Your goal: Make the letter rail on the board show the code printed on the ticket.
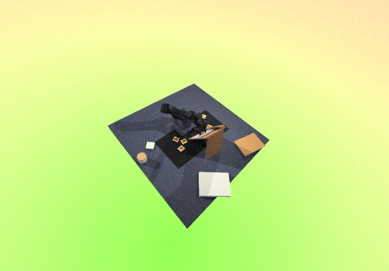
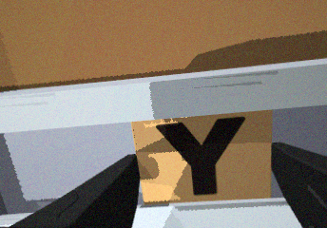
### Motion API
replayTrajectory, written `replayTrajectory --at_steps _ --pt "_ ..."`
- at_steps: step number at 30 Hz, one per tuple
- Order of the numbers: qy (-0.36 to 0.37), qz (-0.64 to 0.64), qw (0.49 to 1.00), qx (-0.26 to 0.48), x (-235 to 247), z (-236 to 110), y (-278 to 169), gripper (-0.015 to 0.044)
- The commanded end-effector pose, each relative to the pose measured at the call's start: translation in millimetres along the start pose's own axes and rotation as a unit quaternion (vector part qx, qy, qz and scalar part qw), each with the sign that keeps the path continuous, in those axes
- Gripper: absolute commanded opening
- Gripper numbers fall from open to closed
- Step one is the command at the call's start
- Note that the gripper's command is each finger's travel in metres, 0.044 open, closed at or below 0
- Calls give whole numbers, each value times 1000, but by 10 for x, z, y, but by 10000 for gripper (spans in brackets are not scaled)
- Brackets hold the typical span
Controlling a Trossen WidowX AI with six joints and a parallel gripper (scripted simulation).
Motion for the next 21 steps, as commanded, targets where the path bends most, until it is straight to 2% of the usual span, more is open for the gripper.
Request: replayTrajectory --at_steps 1,21 --pt "-3 3 1000 1 27 5 8 0" --pt "-2 3 1000 1 136 5 32 0"
Point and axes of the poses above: the point midway between the two fingers, 35 mm back from their tips, its own z axis out along the fingers, its own x axis across the jaws, y = z × x, the point moved 6 cm from there along -z, back along the fingers, and after that the axes turned 11 degrees about -z, right-handed, at the moved point
